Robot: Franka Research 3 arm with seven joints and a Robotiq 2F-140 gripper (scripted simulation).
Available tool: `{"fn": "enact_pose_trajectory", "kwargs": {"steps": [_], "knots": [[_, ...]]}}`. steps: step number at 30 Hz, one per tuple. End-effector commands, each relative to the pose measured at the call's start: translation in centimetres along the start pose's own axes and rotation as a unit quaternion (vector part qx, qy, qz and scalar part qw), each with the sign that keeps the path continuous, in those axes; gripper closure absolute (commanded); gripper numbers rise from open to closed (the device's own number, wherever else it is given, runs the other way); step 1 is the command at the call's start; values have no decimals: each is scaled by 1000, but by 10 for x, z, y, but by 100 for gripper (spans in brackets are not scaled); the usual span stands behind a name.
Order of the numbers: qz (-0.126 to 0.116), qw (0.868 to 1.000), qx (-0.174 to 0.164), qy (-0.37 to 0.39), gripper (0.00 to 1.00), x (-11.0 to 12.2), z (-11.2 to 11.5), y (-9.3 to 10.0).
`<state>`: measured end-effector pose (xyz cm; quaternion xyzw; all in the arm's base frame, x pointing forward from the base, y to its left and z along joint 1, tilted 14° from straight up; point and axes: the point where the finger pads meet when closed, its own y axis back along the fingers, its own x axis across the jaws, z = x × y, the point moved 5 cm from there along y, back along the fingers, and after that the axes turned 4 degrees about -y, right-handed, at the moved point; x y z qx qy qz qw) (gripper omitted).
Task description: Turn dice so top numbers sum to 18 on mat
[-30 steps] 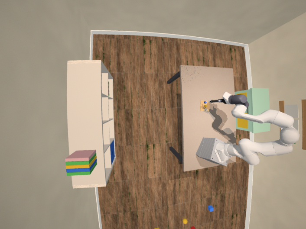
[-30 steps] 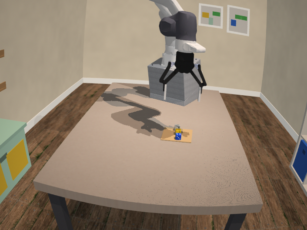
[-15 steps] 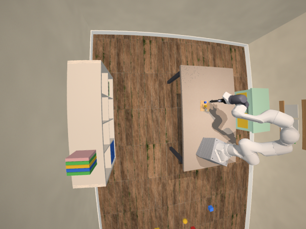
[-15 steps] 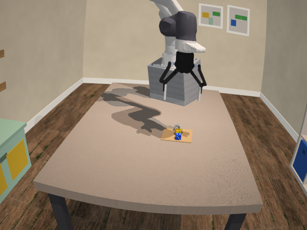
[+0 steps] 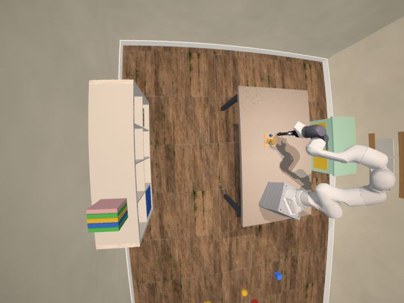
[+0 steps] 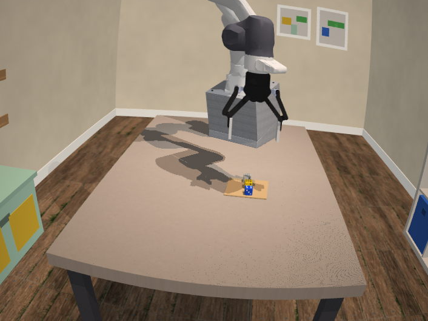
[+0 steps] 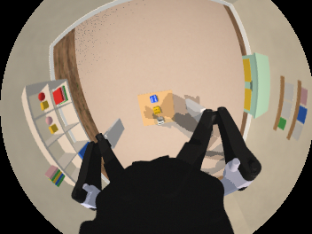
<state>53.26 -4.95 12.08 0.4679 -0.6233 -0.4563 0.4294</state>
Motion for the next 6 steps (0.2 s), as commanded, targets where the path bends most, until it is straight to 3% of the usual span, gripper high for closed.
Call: {"fn": "enact_pose_trajectory", "kwargs": {"steps": [1,6], "knots": [[0,1000,-2,1,0,0,1,0],[0,1000,-2,1,0,0,1,0]]}}
